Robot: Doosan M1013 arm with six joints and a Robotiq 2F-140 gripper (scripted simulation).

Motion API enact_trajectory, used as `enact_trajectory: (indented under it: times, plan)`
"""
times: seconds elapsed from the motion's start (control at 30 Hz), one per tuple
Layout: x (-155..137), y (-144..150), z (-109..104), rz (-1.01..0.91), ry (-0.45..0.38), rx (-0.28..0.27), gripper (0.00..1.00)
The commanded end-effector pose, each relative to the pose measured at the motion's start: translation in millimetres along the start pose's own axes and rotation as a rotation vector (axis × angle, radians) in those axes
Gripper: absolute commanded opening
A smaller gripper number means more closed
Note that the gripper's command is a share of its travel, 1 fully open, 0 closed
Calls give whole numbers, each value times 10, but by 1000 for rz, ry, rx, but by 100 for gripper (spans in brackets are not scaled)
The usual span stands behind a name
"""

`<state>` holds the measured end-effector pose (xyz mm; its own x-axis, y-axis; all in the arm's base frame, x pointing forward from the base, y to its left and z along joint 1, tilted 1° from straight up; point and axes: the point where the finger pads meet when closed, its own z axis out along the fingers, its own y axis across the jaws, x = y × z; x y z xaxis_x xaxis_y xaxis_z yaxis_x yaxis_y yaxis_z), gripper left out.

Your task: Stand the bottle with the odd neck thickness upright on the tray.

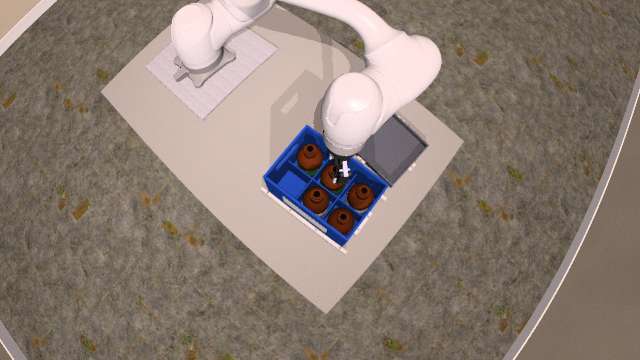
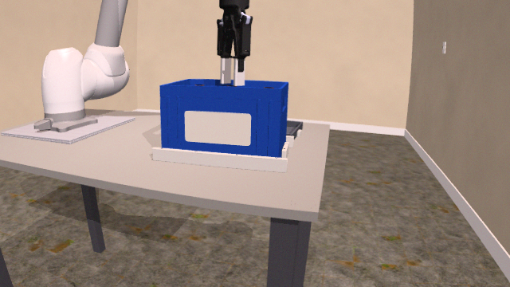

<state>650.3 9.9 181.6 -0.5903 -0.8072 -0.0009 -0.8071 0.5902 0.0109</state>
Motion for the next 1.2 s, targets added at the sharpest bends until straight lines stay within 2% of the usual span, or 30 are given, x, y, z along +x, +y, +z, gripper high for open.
enact_trajectory:
  times: [0.0, 0.67, 1.17]
  plan:
    - [0, 0, 29, 0, 0, 0, 38]
    - [0, 0, 220, 0, 0, 0, 38]
    - [0, 0, 249, 0, 0, 0, 38]
